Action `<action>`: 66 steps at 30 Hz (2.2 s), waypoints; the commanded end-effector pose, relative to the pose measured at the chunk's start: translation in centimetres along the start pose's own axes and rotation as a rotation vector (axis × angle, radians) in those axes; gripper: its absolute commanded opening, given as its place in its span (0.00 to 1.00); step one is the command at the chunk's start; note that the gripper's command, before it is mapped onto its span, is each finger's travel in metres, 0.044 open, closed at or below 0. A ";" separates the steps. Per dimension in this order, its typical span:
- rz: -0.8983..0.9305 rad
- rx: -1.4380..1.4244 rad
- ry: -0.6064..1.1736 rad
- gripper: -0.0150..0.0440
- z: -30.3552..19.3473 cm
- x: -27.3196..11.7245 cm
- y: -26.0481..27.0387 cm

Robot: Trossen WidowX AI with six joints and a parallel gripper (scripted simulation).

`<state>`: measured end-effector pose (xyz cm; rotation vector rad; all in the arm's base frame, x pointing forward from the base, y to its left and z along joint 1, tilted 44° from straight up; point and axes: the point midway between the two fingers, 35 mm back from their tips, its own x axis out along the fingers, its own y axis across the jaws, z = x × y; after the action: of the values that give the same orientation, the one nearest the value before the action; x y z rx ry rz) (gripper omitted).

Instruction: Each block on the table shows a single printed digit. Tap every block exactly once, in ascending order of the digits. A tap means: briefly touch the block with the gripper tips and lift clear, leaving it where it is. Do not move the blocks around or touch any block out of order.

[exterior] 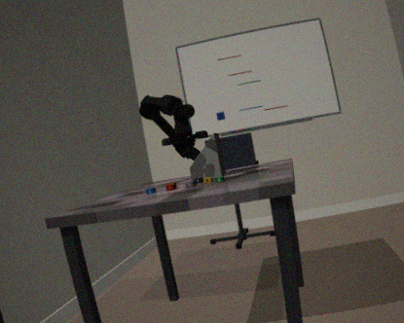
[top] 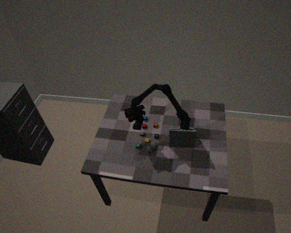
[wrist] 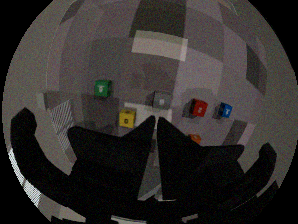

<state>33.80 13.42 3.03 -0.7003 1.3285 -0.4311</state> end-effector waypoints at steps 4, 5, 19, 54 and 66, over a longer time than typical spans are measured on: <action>-0.015 -0.004 0.013 0.29 -0.5 7.0 -0.7; -0.015 -0.004 0.013 0.29 -0.5 7.0 -0.7; -0.015 -0.004 0.013 0.29 -0.5 8.3 -0.7; -0.006 0.000 0.017 0.29 -0.2 -1.1 -1.2; -0.019 -0.004 0.014 0.29 0.8 -1.4 -18.5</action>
<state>36.22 2.90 14.68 -0.6784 1.3388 -0.4562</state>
